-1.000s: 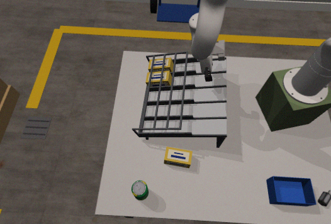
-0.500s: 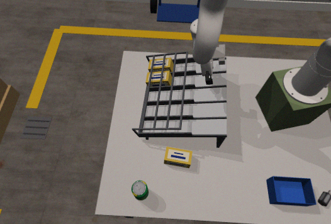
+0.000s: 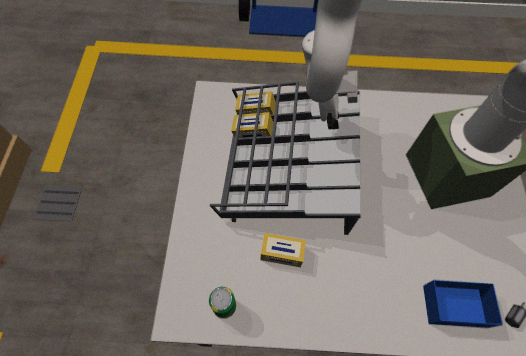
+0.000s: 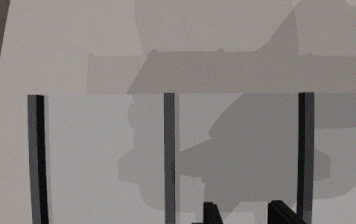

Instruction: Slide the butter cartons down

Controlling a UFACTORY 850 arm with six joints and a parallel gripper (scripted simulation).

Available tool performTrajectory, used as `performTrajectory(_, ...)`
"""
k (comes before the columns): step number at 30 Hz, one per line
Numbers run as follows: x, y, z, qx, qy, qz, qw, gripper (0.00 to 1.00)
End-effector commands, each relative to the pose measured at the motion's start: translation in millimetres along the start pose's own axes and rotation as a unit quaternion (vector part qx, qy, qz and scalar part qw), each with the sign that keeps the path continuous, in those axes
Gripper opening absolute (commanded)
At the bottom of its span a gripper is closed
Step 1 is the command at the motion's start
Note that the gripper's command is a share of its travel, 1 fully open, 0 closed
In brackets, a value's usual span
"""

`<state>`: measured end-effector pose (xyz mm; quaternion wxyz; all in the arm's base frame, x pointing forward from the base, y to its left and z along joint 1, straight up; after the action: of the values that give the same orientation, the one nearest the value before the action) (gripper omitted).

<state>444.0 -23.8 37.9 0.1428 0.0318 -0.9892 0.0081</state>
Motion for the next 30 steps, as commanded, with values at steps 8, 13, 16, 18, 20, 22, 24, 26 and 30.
performTrajectory(8, -0.5, -0.1, -0.7, 0.000, -0.001, 0.000, 1.000, 0.00)
performTrajectory(13, -0.5, -0.1, -0.7, 0.000, -0.001, 0.000, 1.000, 0.00)
performTrajectory(16, -0.5, -0.1, -0.7, 0.000, -0.001, 0.000, 1.000, 0.00)
performTrajectory(18, -0.5, -0.1, -0.7, 0.000, -0.001, 0.000, 1.000, 0.00)
performTrajectory(20, -0.5, -0.1, -0.7, 0.000, -0.001, 0.000, 1.000, 0.00)
performTrajectory(22, -0.5, -0.1, -0.7, 0.000, -0.001, 0.000, 1.000, 0.00)
performTrajectory(24, -0.5, -0.1, -0.7, 0.000, -0.001, 0.000, 1.000, 0.00)
performTrajectory(26, -0.5, -0.1, -0.7, 0.000, -0.001, 0.000, 1.000, 1.00)
performTrajectory(30, -0.5, -0.1, -0.7, 0.000, -0.001, 0.000, 1.000, 1.00)
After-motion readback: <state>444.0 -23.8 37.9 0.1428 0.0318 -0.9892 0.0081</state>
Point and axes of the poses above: the point where the finger pads meet when closed, its own z axis out along the fingers, its own y axis across the jaws, x = y × z, the point moved 10 cm from there along -z, back along the fingers
